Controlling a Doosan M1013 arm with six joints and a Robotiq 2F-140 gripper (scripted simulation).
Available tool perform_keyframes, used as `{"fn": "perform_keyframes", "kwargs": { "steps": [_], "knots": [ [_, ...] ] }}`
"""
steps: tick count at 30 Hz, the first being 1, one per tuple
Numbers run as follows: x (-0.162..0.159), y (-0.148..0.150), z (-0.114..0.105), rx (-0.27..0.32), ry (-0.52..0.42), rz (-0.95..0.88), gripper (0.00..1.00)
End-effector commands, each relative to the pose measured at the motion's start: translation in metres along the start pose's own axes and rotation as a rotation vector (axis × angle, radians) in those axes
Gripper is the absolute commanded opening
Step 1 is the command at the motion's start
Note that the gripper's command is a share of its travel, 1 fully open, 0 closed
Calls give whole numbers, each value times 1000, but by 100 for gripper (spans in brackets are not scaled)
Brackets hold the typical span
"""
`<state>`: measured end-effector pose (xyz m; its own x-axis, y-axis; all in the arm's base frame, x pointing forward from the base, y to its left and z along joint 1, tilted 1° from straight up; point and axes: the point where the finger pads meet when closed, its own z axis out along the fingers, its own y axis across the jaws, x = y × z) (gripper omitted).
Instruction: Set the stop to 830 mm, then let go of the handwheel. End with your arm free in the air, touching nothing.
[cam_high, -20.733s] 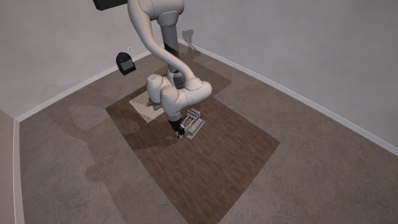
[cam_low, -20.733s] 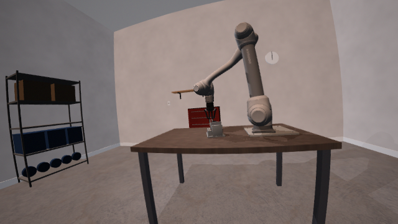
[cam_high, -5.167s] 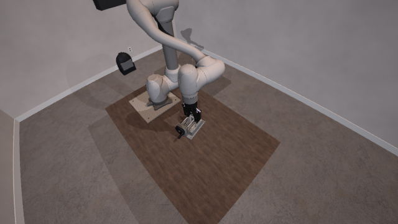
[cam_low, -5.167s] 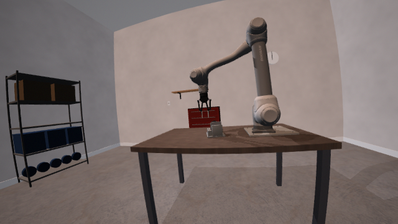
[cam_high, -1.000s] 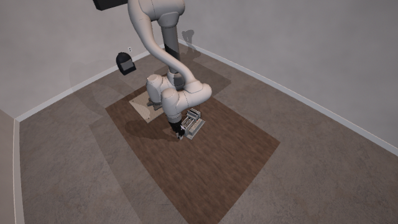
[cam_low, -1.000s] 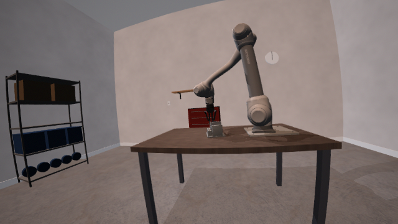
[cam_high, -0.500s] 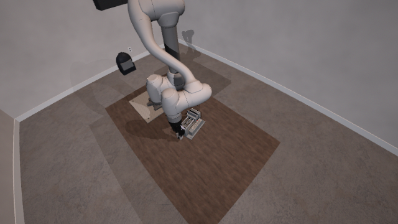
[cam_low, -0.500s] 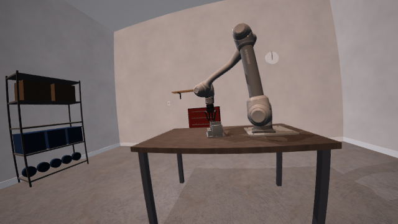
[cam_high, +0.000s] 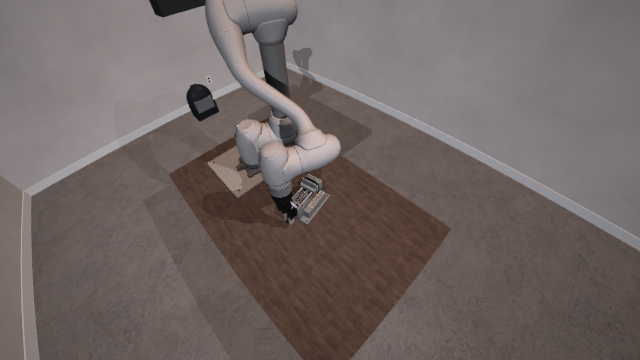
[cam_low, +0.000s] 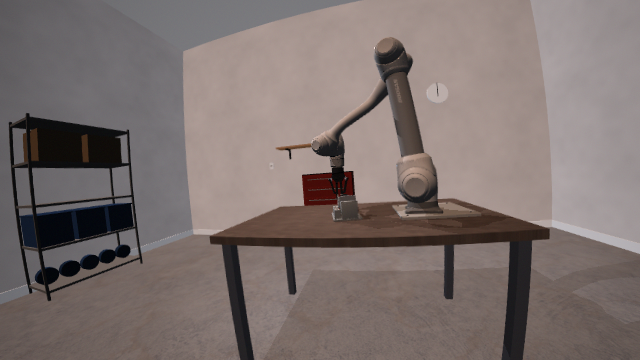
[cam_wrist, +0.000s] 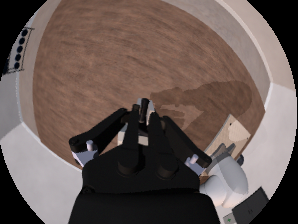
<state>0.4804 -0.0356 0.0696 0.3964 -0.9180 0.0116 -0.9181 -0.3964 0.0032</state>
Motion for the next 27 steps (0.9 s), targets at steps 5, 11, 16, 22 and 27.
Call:
{"fn": "perform_keyframes", "kwargs": {
  "steps": [5,11,16,22,27],
  "knots": [
    [0,0,0,0,0,0,4],
    [0,0,-1,0,0,0,4],
    [0,0,-1,0,0,0,4],
    [0,-1,-3,0,0,0,4],
    [0,-1,-5,0,0,0,4]
  ]
}}
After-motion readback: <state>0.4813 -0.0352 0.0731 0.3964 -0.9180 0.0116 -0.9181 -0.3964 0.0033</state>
